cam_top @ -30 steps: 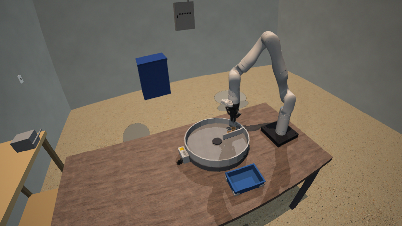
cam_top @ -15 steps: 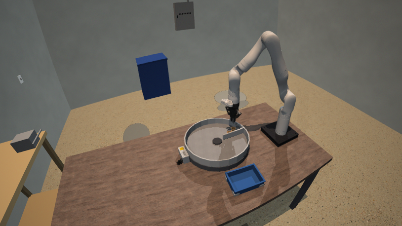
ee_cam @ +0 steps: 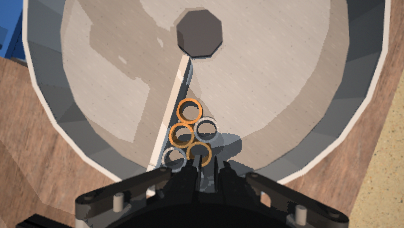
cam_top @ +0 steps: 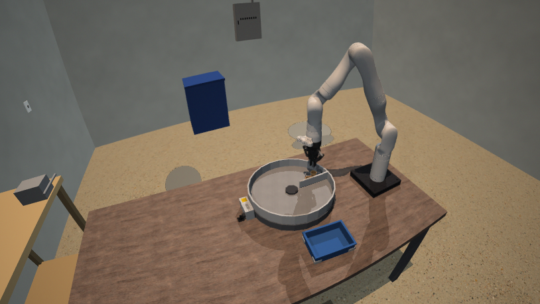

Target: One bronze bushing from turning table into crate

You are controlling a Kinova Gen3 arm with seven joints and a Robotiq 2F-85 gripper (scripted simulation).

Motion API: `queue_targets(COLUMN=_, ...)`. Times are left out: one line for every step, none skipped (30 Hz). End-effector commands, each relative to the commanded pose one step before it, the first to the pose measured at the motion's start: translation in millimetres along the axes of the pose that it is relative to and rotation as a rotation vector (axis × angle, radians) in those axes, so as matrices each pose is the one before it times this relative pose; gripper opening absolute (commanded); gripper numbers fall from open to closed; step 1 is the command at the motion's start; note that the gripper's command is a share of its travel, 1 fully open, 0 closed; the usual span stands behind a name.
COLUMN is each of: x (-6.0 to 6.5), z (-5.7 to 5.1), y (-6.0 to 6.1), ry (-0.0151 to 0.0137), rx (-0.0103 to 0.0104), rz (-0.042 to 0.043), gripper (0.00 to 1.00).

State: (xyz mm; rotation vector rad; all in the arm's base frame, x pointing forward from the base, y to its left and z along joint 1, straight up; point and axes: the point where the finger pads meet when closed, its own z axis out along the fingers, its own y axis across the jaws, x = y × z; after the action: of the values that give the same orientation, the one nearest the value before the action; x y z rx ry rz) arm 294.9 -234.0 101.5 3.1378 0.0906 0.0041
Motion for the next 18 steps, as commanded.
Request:
queue_targets(x=0.06, z=0.05, y=0.23, ry=0.00003, rx=-0.0002, rz=0.00028, gripper=0.14)
queue_targets(x=0.0, z=0.0, y=0.0, ry=0.0, rx=0.0, rz=0.0, gripper=0.14)
queue_targets(x=0.0, z=0.0, y=0.0, ry=0.0, rx=0.0, rz=0.0, gripper=0.14)
queue_targets(x=0.0, z=0.0, y=0.0, ry=0.0, rx=0.0, rz=0.0, gripper=0.14)
queue_targets(x=0.1, z=2.78, y=-0.02, ry=0.00035, rx=-0.00021, rz=-0.00019, gripper=0.14)
queue_targets(x=0.02, z=2.94, y=-0.03, ry=-0.00003, rx=0.0, rz=-0.00013, gripper=0.14)
queue_targets(x=0.02, z=2.94, y=-0.03, ry=-0.00003, rx=0.0, rz=-0.00013, gripper=0.14)
queue_targets(x=0.02, z=2.94, y=-0.03, ry=-0.00003, rx=0.0, rz=-0.00013, gripper=0.14)
queue_targets(x=0.02, z=2.94, y=-0.03, ry=-0.00003, rx=0.0, rz=-0.00013, gripper=0.14)
queue_targets(x=0.0, z=0.0, y=0.0, ry=0.0, rx=0.0, rz=0.0, gripper=0.14)
queue_targets(x=0.0, z=0.0, y=0.0, ry=0.0, rx=0.0, rz=0.0, gripper=0.14)
queue_targets(x=0.0, z=0.0, y=0.0, ry=0.0, rx=0.0, rz=0.0, gripper=0.14)
queue_targets(x=0.0, z=0.0, y=0.0, ry=0.0, rx=0.0, rz=0.0, gripper=0.14)
queue_targets(x=0.0, z=0.0, y=0.0, ry=0.0, rx=0.0, rz=0.0, gripper=0.14)
queue_targets(x=0.0, z=0.0, y=0.0, ry=0.0, rx=0.0, rz=0.0, gripper=0.14)
queue_targets(x=0.0, z=0.0, y=0.0, ry=0.0, rx=0.0, rz=0.0, gripper=0.14)
queue_targets(x=0.0, z=0.0, y=0.0, ry=0.0, rx=0.0, rz=0.0, gripper=0.14)
queue_targets(x=0.0, z=0.0, y=0.0, ry=0.0, rx=0.0, rz=0.0, gripper=0.14)
